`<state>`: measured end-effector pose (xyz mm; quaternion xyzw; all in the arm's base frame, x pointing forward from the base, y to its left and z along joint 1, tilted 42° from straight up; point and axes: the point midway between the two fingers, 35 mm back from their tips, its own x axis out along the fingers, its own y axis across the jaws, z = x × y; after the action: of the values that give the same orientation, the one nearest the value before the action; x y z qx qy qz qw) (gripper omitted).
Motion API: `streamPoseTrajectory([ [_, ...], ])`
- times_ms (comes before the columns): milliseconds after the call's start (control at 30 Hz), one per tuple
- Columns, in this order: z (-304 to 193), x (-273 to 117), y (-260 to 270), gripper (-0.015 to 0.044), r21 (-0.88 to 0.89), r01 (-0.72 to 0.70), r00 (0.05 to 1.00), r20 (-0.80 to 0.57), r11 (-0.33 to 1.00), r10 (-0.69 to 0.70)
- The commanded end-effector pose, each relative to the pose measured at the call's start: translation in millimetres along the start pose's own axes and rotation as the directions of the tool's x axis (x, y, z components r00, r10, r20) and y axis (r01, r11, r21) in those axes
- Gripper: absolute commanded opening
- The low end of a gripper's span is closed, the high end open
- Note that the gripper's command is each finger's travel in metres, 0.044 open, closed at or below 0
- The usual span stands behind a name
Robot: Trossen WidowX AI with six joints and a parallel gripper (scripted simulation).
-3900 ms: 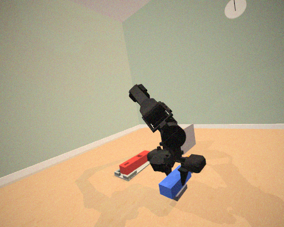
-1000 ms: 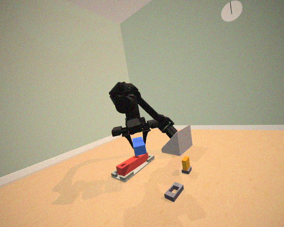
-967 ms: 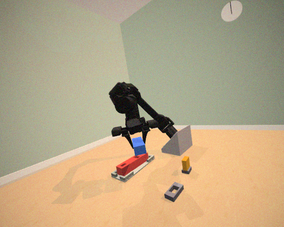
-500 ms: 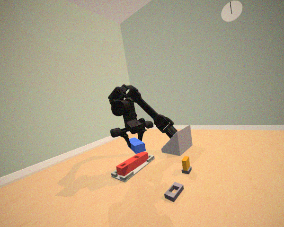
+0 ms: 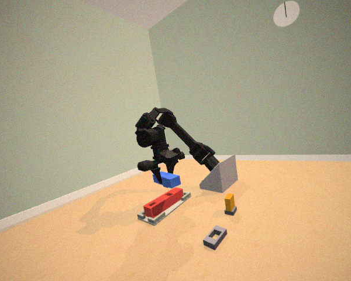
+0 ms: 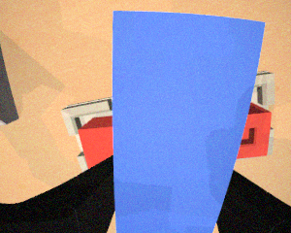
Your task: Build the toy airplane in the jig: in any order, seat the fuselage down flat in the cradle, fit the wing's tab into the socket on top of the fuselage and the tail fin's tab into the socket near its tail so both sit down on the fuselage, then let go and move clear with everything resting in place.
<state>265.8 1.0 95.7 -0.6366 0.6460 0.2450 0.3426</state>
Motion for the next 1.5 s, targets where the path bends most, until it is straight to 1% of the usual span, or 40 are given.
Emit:
streamPoseTrajectory([
  [0, -12, 4, 6, 0.0000, -0.081, 0.003, 1.000, -0.009, 0.997, -0.004],
  [233, -26, 10, 16, 0.0000, -0.182, -0.001, 1.000, -0.017, 0.983, -0.002],
  [467, -26, 10, 16, 0.0184, -0.182, -0.001, 1.000, -0.017, 0.983, -0.002],
  [500, -26, 10, 16, 0.0195, -0.182, -0.001, 1.000, -0.017, 0.983, -0.002],
  [1067, -27, 11, 15, 0.0195, -0.182, -0.001, 1.000, -0.017, 0.983, -0.002],
  [1467, -27, 29, 14, 0.0195, -0.181, -0.001, 1.000, -0.016, 0.983, -0.002],
])
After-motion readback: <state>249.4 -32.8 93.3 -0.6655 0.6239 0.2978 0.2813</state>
